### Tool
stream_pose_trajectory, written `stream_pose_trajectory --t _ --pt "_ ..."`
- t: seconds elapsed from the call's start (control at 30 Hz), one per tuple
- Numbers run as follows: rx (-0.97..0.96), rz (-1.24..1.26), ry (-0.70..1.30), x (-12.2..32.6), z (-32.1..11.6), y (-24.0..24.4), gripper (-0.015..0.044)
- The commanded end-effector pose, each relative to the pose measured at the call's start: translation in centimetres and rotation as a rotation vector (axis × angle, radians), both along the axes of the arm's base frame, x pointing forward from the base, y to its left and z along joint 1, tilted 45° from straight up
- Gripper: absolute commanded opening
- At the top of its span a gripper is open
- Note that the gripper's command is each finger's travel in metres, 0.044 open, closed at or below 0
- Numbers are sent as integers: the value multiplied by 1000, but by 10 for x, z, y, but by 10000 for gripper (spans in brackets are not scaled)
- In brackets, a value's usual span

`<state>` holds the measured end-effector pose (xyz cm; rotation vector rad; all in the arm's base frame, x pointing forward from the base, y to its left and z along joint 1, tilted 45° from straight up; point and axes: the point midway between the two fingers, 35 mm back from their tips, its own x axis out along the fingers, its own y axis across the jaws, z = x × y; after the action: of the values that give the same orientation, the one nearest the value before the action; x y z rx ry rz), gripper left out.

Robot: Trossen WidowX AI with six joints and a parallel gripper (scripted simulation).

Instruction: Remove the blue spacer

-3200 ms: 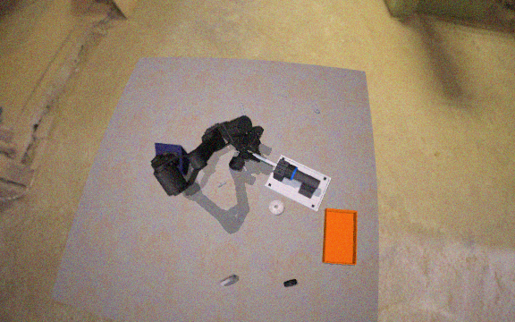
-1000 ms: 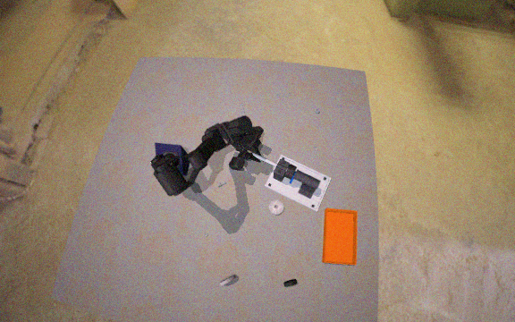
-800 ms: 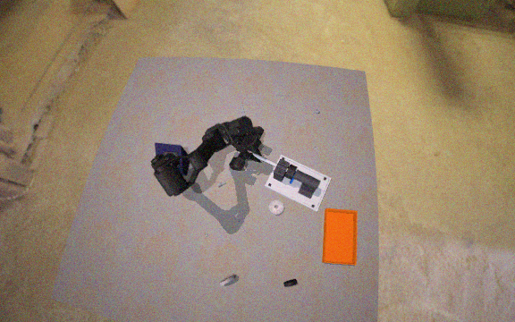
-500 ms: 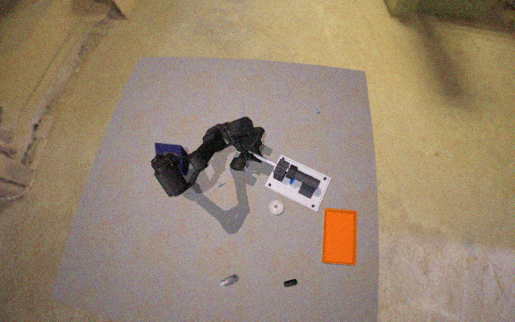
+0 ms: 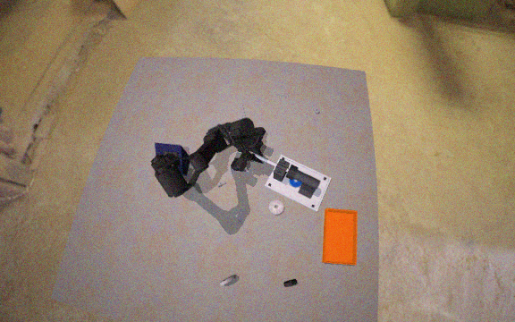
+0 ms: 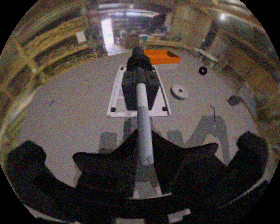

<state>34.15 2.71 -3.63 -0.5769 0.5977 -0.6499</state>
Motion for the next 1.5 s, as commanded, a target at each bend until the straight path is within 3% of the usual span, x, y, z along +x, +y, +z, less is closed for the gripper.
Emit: stream_pose_trajectory --t 0.0,1.47 --pt "3 1 -5 4 1 0 0" --pt "2 1 -5 16 5 -4 0"
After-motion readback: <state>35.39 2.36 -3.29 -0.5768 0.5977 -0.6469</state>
